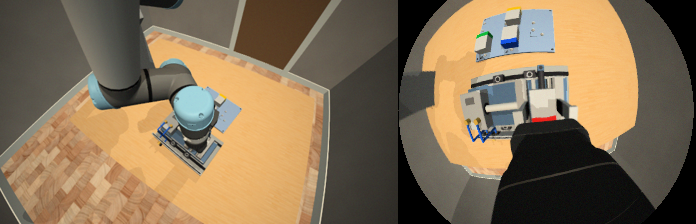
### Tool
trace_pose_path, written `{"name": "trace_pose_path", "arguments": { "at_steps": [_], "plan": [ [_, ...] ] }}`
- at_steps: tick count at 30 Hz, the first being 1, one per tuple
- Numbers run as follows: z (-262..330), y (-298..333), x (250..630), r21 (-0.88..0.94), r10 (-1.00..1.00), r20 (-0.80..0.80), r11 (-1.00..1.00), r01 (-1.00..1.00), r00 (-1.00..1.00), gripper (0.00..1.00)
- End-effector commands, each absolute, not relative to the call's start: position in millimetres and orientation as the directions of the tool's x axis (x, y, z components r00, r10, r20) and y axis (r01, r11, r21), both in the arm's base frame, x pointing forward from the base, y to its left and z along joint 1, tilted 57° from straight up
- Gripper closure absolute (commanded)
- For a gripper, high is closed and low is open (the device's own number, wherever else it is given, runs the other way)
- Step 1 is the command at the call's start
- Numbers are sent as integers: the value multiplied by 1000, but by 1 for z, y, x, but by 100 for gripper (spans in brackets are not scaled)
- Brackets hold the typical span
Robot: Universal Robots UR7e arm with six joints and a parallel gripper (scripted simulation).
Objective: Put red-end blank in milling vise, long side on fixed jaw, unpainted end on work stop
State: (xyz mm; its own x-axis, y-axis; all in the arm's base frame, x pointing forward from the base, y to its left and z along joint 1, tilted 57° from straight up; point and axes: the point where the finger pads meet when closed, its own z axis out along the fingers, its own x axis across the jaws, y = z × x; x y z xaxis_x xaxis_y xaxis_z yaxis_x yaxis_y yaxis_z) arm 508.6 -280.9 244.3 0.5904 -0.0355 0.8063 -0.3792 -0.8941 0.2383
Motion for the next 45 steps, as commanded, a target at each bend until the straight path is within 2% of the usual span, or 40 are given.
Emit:
{"name": "trace_pose_path", "arguments": {
  "at_steps": [1,45],
  "plan": [
    [245,-281,509,239,-35,807,-894,-379,590,0],
    [250,-277,502,239,-35,807,-894,-379,590,0]
  ]
}}
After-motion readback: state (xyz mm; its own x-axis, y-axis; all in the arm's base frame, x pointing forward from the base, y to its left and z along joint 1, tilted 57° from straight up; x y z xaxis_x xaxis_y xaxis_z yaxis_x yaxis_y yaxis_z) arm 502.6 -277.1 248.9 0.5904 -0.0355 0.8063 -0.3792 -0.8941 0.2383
